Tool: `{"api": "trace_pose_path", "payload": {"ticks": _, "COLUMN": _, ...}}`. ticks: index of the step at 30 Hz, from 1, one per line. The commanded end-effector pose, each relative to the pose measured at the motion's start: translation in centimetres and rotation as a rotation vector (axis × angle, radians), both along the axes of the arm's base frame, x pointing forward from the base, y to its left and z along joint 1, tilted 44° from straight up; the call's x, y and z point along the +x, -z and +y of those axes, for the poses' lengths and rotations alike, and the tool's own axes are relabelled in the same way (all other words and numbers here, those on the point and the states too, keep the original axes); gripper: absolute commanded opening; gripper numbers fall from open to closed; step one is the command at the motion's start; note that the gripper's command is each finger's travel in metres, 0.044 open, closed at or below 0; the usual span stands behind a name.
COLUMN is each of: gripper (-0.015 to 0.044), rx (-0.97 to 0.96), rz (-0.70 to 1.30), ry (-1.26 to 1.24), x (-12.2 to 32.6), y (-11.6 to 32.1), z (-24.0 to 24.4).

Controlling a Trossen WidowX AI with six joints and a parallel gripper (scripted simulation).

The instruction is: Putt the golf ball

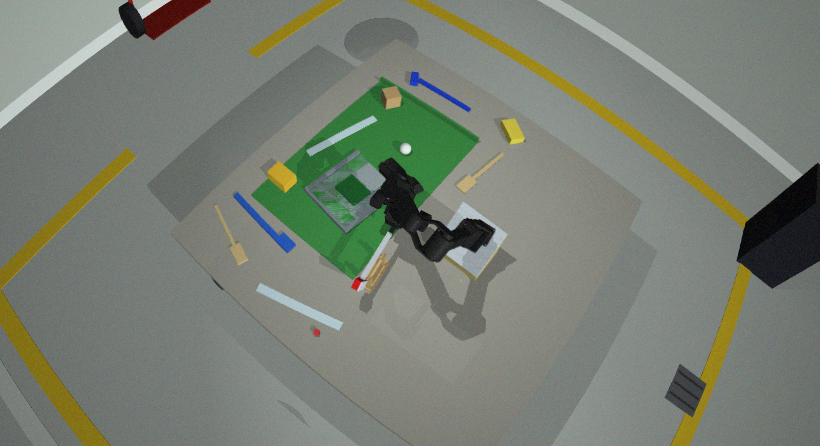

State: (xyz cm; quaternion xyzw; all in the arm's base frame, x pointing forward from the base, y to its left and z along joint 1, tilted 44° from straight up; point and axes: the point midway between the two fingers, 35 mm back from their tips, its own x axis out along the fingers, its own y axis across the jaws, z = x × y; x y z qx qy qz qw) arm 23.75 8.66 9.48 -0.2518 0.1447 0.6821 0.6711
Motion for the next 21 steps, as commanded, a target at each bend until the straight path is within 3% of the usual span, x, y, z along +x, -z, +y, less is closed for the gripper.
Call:
{"api": "trace_pose_path", "payload": {"ticks": 1, "gripper": 0.0, "rx": 0.005, "rz": -0.013, "ry": -0.001, "x": -0.2, "y": -1.7, "z": -1.3}}
{"api": "trace_pose_path", "payload": {"ticks": 8, "gripper": 0.0, "rx": 0.016, "rz": -0.013, "ry": -0.003, "x": -0.6, "y": -3.4, "z": -2.5}}
{"api": "trace_pose_path", "payload": {"ticks": 21, "gripper": 0.0, "rx": -0.061, "rz": 0.32, "ry": 0.283, "x": 1.6, "y": 1.5, "z": -8.4}}
